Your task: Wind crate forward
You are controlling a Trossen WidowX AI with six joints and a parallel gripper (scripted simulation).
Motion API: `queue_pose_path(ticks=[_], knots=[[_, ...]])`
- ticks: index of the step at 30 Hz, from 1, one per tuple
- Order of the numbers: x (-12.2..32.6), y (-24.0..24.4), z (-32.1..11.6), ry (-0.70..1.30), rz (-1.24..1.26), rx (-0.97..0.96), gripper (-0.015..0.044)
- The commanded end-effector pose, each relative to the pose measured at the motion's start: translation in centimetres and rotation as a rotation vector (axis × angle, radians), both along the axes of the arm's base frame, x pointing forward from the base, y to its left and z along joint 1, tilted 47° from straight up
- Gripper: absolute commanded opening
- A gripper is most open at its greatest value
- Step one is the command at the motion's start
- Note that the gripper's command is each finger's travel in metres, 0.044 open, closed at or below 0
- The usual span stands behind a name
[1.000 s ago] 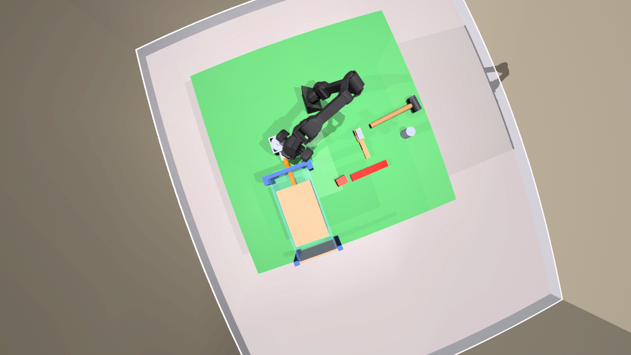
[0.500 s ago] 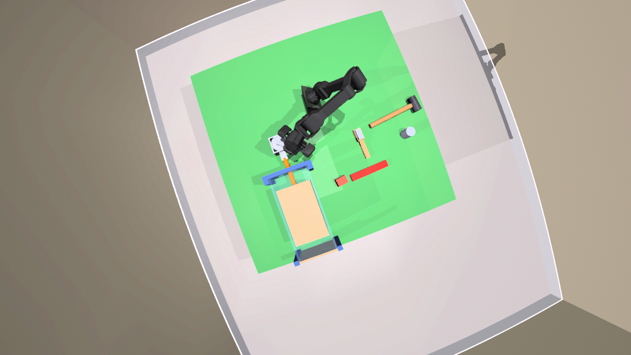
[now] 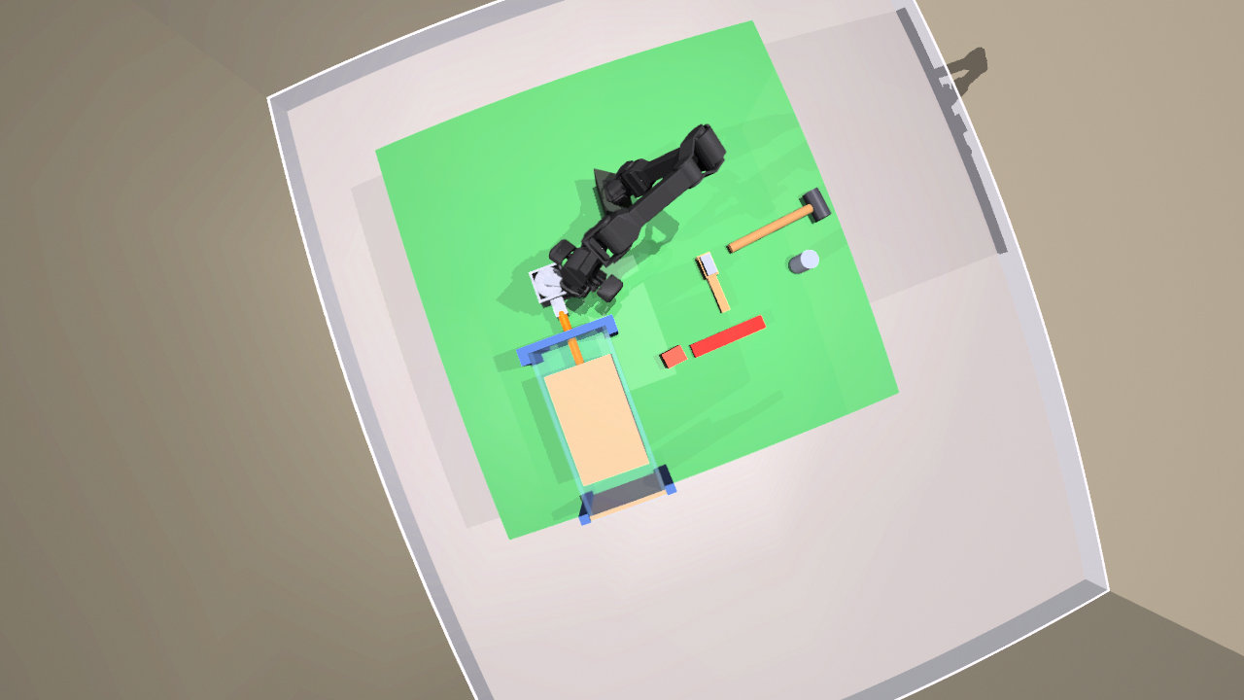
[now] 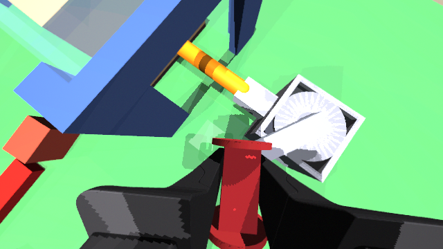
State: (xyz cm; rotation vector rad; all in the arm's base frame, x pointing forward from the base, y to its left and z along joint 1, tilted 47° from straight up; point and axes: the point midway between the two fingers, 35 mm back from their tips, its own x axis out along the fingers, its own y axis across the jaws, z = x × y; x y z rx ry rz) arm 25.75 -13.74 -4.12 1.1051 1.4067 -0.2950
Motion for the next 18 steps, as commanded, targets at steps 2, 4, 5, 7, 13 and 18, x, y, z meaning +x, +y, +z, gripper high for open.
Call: queue_pose_path(ticks=[2, 4, 5, 7, 13, 18], knots=[[-1.4, 0.4, 0.1, 0.023, -0.002, 0.011, 0.0], [-1.7, 0.4, 0.2, 0.023, -0.002, 0.011, 0.0], [-1.8, 0.4, 0.2, 0.023, -0.002, 0.011, 0.0], [-2.1, 0.4, 0.2, 0.023, -0.002, 0.011, 0.0], [-2.9, 0.4, 0.3, 0.024, -0.002, 0.011, 0.0], [-3.6, 0.3, 0.3, 0.024, -0.002, 0.01, 0.0]])
